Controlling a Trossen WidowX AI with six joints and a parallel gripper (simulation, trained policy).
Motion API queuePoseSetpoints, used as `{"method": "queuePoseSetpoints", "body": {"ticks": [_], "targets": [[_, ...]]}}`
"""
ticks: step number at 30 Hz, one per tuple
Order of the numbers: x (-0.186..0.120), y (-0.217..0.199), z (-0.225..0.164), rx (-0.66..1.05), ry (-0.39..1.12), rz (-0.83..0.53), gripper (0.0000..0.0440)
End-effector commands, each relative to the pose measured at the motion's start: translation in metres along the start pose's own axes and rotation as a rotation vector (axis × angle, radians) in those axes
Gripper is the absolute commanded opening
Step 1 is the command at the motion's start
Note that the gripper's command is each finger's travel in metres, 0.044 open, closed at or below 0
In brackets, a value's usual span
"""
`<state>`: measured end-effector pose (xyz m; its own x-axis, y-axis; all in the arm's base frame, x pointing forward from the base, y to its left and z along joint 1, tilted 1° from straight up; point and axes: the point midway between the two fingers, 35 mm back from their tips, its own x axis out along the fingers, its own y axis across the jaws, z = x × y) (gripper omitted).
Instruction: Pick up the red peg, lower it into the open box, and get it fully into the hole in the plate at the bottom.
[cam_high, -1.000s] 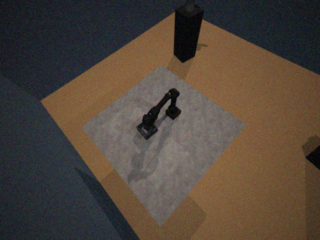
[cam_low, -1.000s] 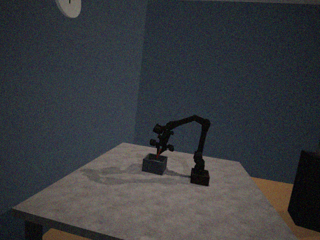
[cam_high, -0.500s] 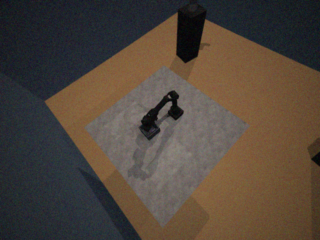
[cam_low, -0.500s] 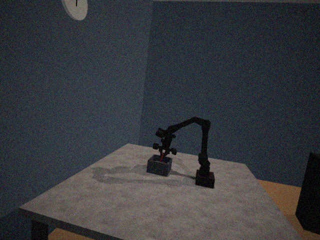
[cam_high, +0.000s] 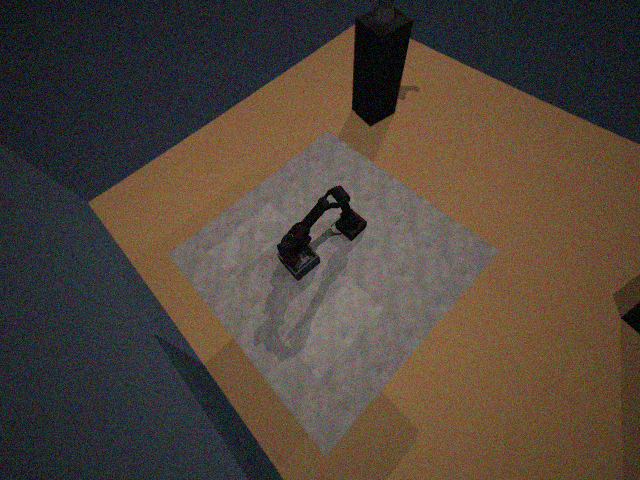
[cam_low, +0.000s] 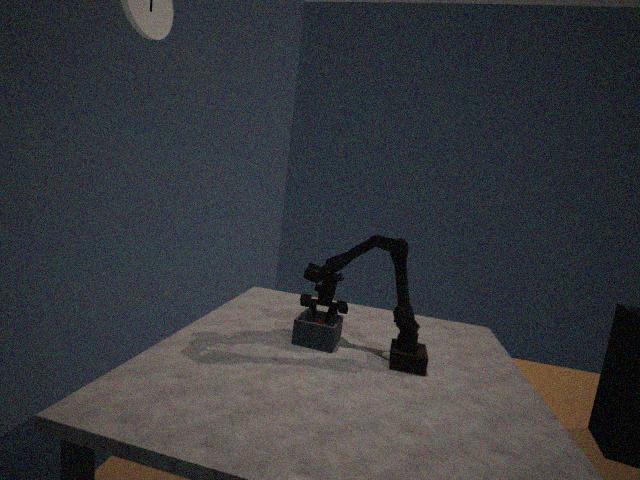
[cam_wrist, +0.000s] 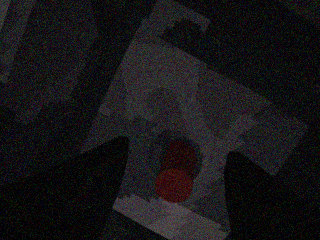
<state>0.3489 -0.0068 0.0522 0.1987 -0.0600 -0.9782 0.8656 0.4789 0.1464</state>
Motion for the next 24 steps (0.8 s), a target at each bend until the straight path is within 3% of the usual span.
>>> {"method": "queuePoseSetpoints", "body": {"ticks": [1, 8, 24], "targets": [[-0.001, 0.01, 0.012, -0.012, -0.017, 0.012, 0.029], [-0.002, 0.025, 0.033, -0.025, -0.039, 0.025, 0.0436], [-0.012, 0.043, 0.086, 0.011, -0.15, 0.091, 0.044]]}}
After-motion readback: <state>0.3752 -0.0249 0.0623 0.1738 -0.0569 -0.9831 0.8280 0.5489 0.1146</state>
